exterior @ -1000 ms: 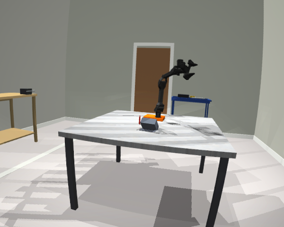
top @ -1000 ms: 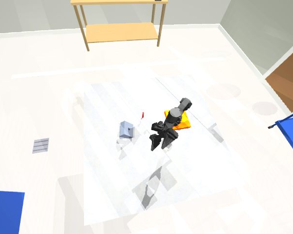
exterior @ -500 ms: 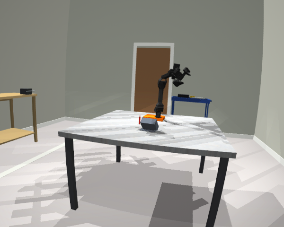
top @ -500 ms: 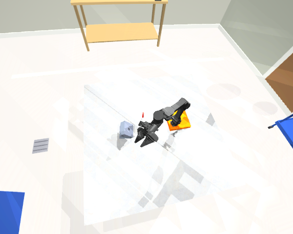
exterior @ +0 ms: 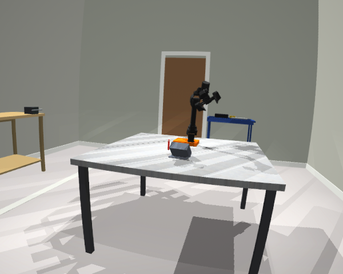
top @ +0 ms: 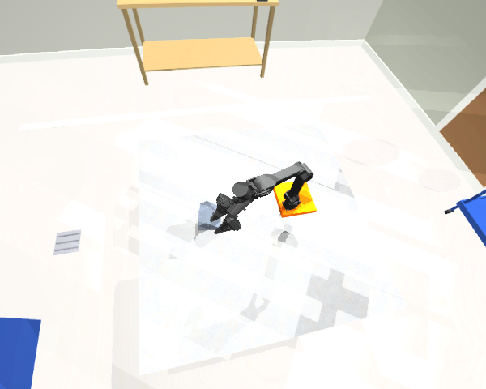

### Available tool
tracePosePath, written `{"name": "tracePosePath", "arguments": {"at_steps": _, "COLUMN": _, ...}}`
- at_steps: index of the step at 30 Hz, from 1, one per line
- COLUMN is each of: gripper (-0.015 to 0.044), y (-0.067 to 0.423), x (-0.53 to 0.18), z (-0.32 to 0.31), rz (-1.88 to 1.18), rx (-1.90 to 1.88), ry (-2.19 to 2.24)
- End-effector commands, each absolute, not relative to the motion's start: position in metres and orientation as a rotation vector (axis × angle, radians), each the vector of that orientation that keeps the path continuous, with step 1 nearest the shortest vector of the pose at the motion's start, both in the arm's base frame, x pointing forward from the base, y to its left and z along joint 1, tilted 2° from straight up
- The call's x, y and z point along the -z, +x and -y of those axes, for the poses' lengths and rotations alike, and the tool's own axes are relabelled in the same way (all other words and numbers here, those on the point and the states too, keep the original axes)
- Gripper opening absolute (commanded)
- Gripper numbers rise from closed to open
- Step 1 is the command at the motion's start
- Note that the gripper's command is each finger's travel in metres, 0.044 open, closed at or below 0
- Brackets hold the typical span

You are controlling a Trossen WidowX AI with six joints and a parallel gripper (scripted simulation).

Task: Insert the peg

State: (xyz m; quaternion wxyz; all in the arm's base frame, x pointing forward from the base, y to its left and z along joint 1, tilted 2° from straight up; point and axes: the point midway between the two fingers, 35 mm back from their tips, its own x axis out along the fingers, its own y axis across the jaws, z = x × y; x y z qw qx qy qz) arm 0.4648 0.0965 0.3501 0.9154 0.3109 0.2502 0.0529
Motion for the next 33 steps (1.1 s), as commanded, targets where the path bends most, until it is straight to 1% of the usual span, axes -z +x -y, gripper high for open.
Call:
{"name": "tracePosePath", "arguments": {"at_steps": 1, "gripper": 0.0440, "y": 0.467, "x": -0.325, "z": -0.073, "rz": -0.568, "rx": -0.046, "ry": 0.582}}
{"name": "tracePosePath", "arguments": {"at_steps": 16, "gripper": 0.0440, "y": 0.454, "x": -0.253, "z": 0.017, "rz": -0.773, "rx": 0.134, "ry": 0.394}}
{"name": "tracePosePath", "arguments": {"at_steps": 33, "gripper": 0.0440, "y": 0.403, "x": -0.180, "z": 0.104, "rz": -1.066, "rx": 0.251, "ry": 0.245}}
